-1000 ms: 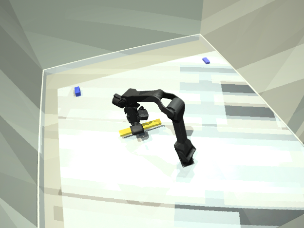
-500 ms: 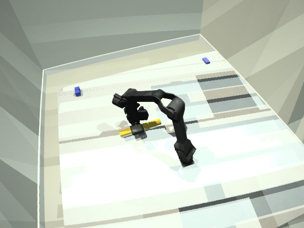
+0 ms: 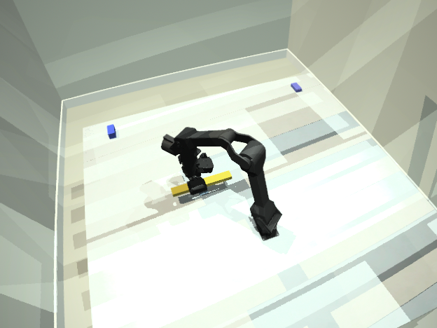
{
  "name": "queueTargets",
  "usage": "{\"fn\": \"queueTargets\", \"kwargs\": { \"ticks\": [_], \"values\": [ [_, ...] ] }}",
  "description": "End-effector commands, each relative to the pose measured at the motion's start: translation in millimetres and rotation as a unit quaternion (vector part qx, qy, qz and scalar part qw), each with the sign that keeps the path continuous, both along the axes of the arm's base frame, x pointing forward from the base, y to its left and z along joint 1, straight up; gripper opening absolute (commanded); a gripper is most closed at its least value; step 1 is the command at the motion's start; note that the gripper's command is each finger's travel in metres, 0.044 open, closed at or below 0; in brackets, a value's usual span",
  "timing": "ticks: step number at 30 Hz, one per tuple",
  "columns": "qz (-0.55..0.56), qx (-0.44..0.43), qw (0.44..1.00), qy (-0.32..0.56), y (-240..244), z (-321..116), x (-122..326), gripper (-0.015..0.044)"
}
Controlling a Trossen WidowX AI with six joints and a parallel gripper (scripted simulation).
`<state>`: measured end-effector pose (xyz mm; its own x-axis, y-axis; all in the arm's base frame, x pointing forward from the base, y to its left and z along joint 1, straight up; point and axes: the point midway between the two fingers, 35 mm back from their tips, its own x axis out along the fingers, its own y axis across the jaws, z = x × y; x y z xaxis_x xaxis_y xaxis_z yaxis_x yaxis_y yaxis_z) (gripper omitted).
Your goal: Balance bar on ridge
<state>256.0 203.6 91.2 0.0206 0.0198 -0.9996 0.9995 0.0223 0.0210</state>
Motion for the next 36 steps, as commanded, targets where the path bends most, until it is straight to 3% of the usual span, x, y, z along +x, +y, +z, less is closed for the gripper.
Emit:
{"fn": "queueTargets", "kwargs": {
  "ticks": [1,21,31,36],
  "values": [
    [0.000,0.000,1.000,0.000,0.0,0.0,0.0,0.0172],
    [0.000,0.000,1.000,0.000,0.0,0.0,0.0,0.0185],
    [0.000,0.000,1.000,0.000,0.0,0.0,0.0,0.0440],
    [0.000,0.000,1.000,0.000,1.5,18.2,1.9,0.0440]
  ]
}}
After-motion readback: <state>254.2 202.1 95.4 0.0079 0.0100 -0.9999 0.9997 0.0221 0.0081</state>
